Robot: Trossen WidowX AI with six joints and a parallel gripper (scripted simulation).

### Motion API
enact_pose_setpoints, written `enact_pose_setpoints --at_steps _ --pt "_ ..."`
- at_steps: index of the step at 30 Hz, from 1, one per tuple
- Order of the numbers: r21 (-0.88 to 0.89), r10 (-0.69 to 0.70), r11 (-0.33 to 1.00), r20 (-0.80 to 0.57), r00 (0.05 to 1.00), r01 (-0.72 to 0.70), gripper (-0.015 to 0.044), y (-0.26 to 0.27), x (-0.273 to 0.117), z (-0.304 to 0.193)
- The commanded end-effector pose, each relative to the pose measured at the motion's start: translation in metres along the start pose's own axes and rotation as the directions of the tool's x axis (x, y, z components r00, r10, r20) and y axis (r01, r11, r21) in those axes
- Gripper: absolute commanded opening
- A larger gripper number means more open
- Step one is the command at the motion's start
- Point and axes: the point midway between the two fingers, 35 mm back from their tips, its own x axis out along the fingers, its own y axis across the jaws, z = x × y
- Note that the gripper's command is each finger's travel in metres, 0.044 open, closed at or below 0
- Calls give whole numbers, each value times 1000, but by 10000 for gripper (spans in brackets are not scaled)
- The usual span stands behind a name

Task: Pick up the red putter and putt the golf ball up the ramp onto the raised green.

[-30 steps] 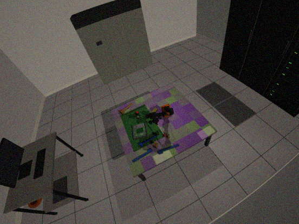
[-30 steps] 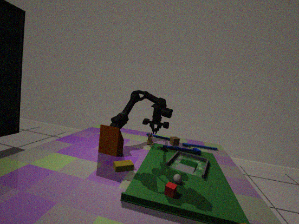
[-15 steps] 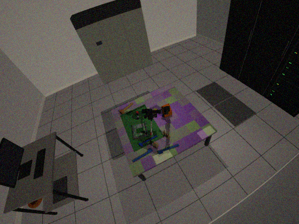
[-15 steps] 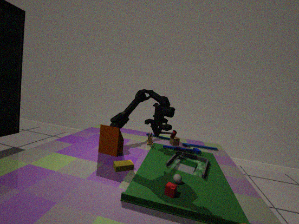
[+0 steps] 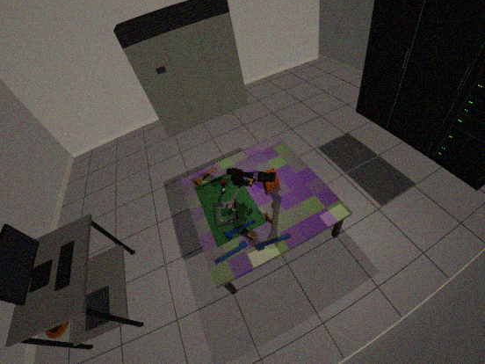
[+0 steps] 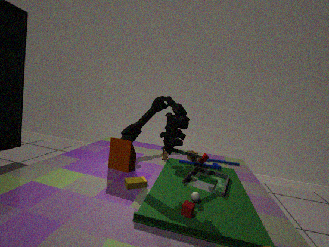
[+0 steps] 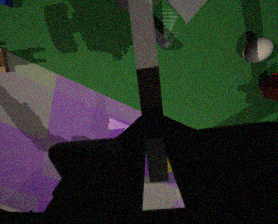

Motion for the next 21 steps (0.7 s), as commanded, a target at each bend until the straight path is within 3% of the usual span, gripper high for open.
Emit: enact_pose_setpoints --at_steps 1,10,21 --pt "147 -19 989 -2 1000 19 0 -22 -4 -21" --pt "434 -37 900 -12 999 39 0 -59 -7 -69" --pt "722 -19 691 -32 999 36 0 -89 -2 -133"
